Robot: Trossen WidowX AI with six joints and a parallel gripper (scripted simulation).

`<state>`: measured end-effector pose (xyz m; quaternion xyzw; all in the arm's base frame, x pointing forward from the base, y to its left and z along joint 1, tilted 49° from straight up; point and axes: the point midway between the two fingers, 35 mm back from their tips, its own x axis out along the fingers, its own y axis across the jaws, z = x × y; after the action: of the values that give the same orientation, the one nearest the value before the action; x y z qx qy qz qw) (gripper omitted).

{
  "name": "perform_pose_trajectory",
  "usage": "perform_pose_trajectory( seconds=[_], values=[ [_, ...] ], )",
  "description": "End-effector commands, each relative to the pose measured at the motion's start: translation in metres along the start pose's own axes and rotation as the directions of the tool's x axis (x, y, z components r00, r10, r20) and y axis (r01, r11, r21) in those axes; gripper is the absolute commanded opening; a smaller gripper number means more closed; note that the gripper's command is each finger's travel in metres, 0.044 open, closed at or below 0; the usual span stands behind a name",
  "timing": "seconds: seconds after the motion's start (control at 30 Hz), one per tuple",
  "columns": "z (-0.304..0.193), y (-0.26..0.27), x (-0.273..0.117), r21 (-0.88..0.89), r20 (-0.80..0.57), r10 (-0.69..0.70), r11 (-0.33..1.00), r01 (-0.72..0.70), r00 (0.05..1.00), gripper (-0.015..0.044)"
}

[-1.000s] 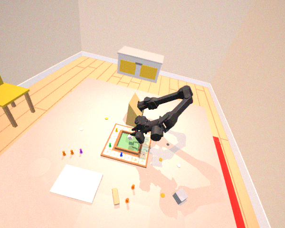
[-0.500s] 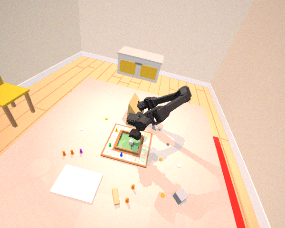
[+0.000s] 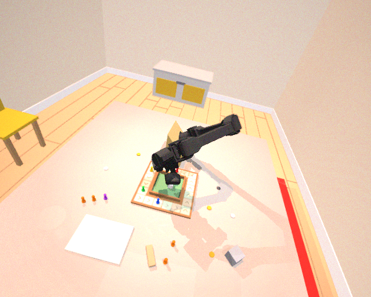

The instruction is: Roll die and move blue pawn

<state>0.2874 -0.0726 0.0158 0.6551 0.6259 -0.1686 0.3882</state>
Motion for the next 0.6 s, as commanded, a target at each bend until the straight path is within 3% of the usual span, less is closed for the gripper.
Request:
perform_pose_trajectory(
  seconds=[0.0, 0.17, 0.27, 0.57],
  values=[
    [0.015, 0.027, 0.006, -0.371, -0.016, 0.018, 0.928, -0.023, 1.0, 0.0204],
    [0.035, 0.06, 0.017, -0.785, -0.037, 0.044, 0.617, -0.056, 0.998, 0.02],
    [0.043, 0.075, 0.023, -0.908, -0.048, 0.055, 0.415, -0.066, 0.997, 0.02],
    [0.046, 0.078, 0.023, -0.914, -0.048, 0.056, 0.399, -0.067, 0.997, 0.02]
  ],
)
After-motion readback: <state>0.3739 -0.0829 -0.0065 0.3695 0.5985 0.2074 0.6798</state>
